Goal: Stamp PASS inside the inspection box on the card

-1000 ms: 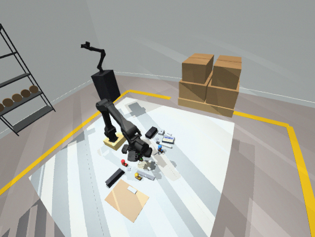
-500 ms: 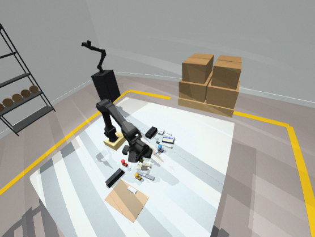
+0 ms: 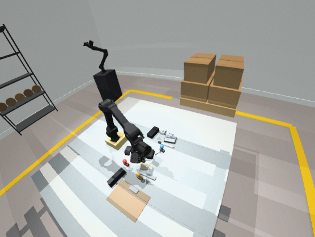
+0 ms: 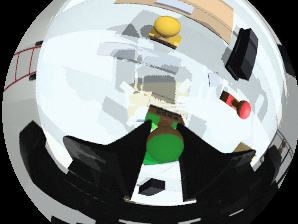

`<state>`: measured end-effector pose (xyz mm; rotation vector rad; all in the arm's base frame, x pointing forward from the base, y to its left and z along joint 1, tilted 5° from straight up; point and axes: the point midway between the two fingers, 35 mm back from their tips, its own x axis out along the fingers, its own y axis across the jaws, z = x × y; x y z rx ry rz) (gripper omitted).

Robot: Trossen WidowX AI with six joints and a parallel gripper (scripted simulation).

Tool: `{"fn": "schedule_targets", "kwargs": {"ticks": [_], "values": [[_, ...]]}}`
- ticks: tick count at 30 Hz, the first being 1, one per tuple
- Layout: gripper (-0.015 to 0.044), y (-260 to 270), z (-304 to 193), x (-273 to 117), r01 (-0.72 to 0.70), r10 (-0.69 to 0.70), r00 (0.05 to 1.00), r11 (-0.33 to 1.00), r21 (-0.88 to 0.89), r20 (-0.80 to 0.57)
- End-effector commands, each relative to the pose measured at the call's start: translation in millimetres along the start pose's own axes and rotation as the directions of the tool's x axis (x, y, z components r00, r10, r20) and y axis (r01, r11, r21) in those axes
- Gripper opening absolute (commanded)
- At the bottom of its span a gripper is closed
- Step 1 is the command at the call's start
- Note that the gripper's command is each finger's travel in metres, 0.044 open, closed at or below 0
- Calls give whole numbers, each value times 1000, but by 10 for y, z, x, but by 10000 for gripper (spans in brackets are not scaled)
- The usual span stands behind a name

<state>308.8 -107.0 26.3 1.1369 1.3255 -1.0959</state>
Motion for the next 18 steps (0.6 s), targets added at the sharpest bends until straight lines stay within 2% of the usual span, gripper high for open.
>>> {"fn": "schedule_targets", "kwargs": {"ticks": [1, 18], "values": [[0, -3, 5, 36, 2, -2, 1000, 1000, 4, 4], [0, -5, 4, 149, 3, -3, 1000, 1000, 4, 4]]}}
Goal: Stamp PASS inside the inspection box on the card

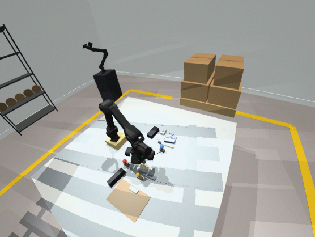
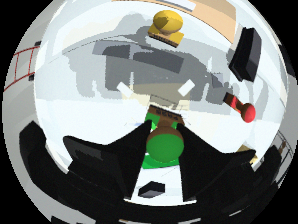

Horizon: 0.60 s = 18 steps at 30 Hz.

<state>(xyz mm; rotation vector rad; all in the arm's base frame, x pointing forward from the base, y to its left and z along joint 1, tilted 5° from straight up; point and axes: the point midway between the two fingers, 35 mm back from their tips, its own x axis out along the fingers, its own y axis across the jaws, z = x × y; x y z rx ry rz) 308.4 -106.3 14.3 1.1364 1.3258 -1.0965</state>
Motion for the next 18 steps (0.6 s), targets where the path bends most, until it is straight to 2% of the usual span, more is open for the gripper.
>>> {"fn": "schedule_targets", "kwargs": {"ticks": [1, 18], "values": [[0, -4, 4, 36, 2, -2, 1000, 1000, 4, 3], [0, -11, 1, 148, 3, -3, 1000, 1000, 4, 4]]}}
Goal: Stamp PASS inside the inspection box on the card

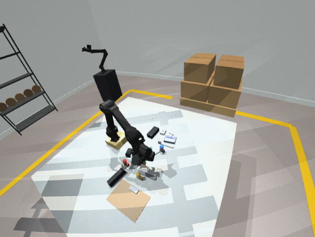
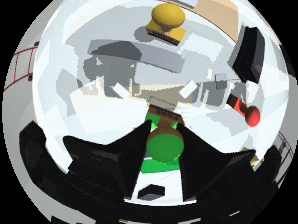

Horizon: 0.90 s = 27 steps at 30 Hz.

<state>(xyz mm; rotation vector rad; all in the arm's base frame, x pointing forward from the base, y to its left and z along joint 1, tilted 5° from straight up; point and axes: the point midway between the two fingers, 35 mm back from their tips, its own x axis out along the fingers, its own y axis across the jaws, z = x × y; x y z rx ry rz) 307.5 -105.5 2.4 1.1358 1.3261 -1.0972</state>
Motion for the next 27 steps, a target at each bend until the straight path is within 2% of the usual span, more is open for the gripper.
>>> {"fn": "schedule_targets", "kwargs": {"ticks": [1, 27], "values": [[0, -6, 3, 35, 2, -2, 1000, 1000, 4, 3], [0, -16, -2, 152, 3, -3, 1000, 1000, 9, 3]]}}
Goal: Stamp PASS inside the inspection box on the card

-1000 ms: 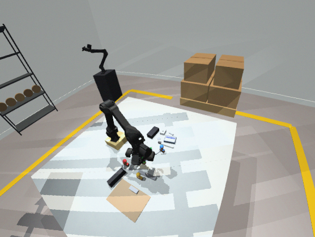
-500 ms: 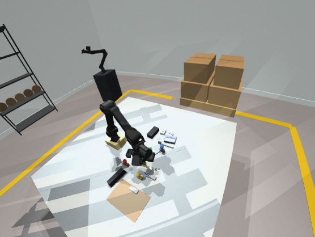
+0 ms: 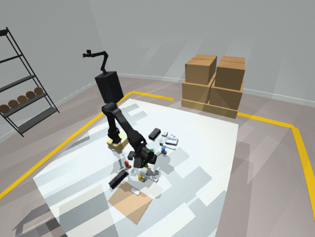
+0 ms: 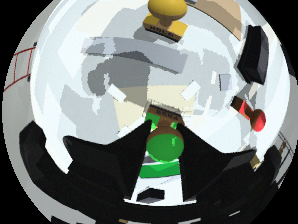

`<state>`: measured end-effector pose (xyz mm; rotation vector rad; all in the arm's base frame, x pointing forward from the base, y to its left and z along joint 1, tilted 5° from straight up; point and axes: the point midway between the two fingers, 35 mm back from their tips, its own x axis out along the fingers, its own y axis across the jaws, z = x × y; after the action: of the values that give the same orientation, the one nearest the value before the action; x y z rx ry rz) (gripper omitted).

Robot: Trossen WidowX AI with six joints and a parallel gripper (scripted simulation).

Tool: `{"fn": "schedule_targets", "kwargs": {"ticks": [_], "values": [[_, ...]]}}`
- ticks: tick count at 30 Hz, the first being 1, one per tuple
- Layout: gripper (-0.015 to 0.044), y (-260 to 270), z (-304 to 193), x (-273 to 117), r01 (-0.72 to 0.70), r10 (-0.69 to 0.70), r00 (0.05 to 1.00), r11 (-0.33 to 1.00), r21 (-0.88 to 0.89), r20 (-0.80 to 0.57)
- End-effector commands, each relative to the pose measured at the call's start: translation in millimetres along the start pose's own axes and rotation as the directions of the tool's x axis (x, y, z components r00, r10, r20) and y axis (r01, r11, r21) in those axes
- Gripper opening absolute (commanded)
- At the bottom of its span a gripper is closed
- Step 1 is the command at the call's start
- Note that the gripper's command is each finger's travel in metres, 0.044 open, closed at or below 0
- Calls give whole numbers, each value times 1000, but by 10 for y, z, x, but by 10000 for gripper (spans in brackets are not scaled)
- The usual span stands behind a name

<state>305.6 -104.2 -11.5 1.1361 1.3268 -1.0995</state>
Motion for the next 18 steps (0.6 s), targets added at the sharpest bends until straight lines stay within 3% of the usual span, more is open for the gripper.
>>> {"fn": "schedule_targets", "kwargs": {"ticks": [1, 18], "values": [[0, -2, 5, 13, 2, -2, 1000, 1000, 8, 3], [0, -2, 5, 43, 2, -2, 1000, 1000, 8, 3]]}}
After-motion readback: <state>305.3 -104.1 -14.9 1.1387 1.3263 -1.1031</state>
